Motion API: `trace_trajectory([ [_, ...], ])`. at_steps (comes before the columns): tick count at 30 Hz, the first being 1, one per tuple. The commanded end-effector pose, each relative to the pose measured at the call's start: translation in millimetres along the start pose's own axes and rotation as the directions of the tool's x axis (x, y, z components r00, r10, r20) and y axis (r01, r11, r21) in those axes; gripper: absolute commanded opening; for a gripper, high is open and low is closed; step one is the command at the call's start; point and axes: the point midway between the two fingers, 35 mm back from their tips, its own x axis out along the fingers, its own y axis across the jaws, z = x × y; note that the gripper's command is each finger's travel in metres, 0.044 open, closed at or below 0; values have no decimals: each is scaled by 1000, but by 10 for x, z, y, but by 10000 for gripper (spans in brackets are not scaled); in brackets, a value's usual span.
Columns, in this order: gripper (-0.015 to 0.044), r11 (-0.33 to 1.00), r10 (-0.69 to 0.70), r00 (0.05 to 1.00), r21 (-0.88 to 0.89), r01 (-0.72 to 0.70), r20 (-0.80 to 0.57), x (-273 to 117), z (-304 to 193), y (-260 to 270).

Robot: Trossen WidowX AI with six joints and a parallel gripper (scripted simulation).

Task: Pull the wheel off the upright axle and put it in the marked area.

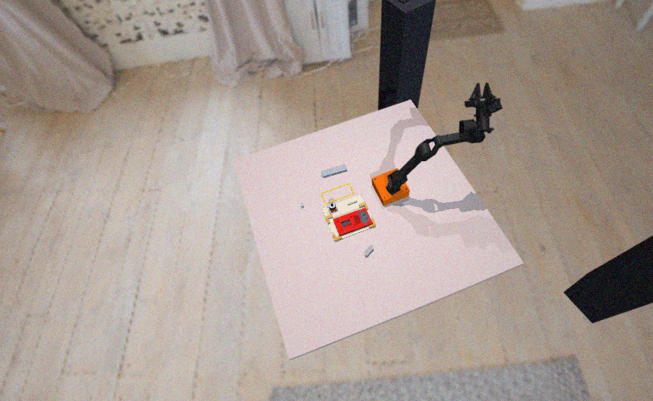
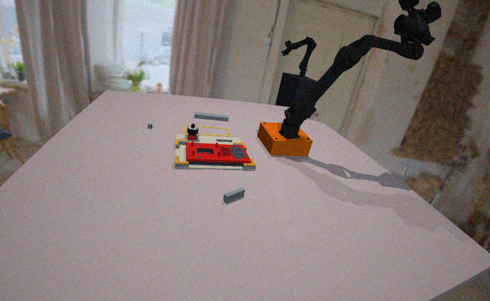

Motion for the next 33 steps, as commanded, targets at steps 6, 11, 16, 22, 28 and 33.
trace_trajectory([
  [6, 300, 984, -153, 978, -68, 164, 139, -489, 523, -48],
  [11, 300, 963, -224, 948, -97, 251, 228, -792, 813, -24],
  [16, 300, 933, -287, 903, -122, 340, 318, -1117, 1085, 31],
  [22, 300, 878, -352, 834, -159, 451, 424, -1535, 1387, 135],
  [28, 300, 819, -390, 757, -179, 545, 524, -1947, 1626, 330],
  [33, 300, 766, -413, 688, -180, 617, 597, -2279, 1786, 483],
])
